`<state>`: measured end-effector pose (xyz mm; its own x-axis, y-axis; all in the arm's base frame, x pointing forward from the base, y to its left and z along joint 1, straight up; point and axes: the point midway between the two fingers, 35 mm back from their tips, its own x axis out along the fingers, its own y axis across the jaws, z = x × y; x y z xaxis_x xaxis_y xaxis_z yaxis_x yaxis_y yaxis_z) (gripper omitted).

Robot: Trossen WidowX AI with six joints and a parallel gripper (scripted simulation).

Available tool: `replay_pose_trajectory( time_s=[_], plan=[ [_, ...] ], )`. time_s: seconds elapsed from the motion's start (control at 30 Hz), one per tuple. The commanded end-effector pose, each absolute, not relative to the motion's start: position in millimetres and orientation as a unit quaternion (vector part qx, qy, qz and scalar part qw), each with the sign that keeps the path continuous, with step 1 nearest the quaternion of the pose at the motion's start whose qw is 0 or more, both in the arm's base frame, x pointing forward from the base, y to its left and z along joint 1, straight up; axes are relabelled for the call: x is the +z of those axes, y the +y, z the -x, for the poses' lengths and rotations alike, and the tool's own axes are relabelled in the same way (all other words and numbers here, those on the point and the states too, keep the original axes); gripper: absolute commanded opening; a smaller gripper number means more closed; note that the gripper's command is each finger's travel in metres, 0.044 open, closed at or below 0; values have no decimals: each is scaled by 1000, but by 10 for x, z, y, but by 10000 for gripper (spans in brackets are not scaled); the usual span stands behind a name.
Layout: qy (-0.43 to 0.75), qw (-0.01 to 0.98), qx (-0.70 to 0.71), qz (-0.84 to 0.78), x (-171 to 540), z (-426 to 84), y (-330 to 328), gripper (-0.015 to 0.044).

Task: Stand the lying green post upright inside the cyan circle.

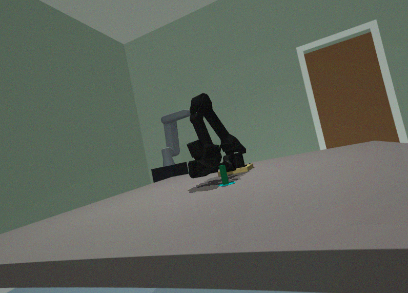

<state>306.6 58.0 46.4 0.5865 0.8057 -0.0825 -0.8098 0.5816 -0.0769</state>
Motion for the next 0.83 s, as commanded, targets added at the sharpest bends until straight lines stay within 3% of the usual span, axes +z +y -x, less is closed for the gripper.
replay_pose_trajectory(
  time_s=[0.0,0.8],
  plan=[
    [17,889,455,57,472,-3070,581,400],
    [28,891,452,27,1328,-3067,570,400]
  ],
)
